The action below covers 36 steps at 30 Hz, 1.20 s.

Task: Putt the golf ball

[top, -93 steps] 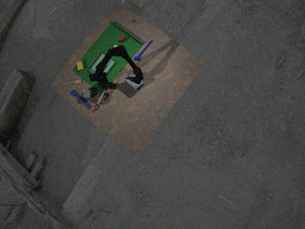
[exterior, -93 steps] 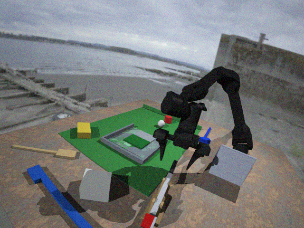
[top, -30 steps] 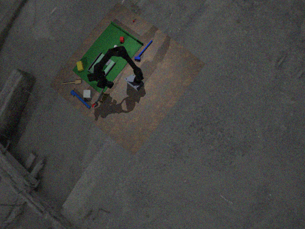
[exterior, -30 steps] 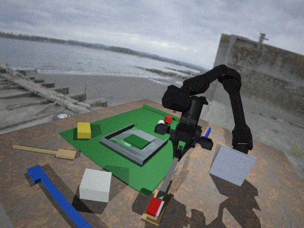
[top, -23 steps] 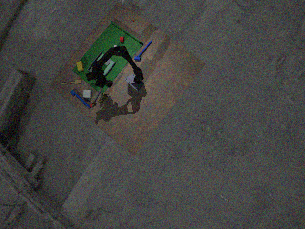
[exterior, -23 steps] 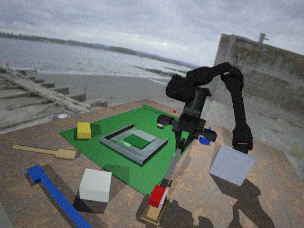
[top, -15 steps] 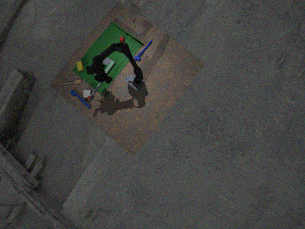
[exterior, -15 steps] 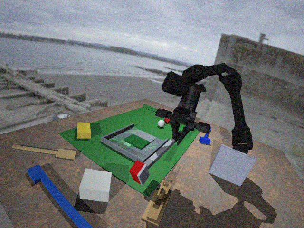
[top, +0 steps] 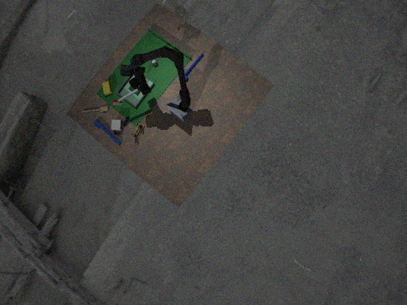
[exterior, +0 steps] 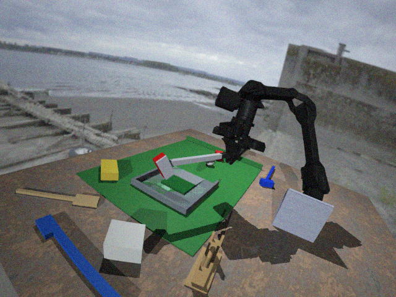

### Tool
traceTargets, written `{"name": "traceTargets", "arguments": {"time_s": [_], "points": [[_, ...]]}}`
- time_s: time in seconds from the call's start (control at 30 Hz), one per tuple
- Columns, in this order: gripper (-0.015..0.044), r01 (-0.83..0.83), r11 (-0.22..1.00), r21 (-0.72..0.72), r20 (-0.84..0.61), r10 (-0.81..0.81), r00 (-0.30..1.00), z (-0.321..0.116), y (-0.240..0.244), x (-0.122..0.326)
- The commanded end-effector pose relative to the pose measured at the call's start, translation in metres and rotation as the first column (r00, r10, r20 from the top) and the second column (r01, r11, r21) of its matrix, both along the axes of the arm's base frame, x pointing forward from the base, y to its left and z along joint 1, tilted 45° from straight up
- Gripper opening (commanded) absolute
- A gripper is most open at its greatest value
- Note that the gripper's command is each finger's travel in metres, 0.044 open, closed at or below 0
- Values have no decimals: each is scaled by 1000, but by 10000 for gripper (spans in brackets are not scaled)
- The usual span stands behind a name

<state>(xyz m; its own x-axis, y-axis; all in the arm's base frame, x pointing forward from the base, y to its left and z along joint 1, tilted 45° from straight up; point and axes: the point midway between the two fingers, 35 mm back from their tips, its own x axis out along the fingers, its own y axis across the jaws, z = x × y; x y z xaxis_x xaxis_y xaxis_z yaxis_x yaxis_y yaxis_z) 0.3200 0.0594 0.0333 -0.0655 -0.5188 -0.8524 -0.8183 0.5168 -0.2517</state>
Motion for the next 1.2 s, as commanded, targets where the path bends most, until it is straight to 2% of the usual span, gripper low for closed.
{"name": "traceTargets", "arguments": {"time_s": [0.0, 0.33, 0.67, 1.03, 1.17], "points": [[0, 90, 996, -10, 85, -89, 992, 28, -20, 5], [0, 342, 939, -39, 268, -320, 909, 91, -84, -4], [0, 574, 818, -35, 447, -501, 741, 151, -143, -37], [0, 777, 629, 8, 623, -611, 488, 210, -195, -95], [0, 788, 616, 11, 633, -614, 471, 213, -197, -99]]}}
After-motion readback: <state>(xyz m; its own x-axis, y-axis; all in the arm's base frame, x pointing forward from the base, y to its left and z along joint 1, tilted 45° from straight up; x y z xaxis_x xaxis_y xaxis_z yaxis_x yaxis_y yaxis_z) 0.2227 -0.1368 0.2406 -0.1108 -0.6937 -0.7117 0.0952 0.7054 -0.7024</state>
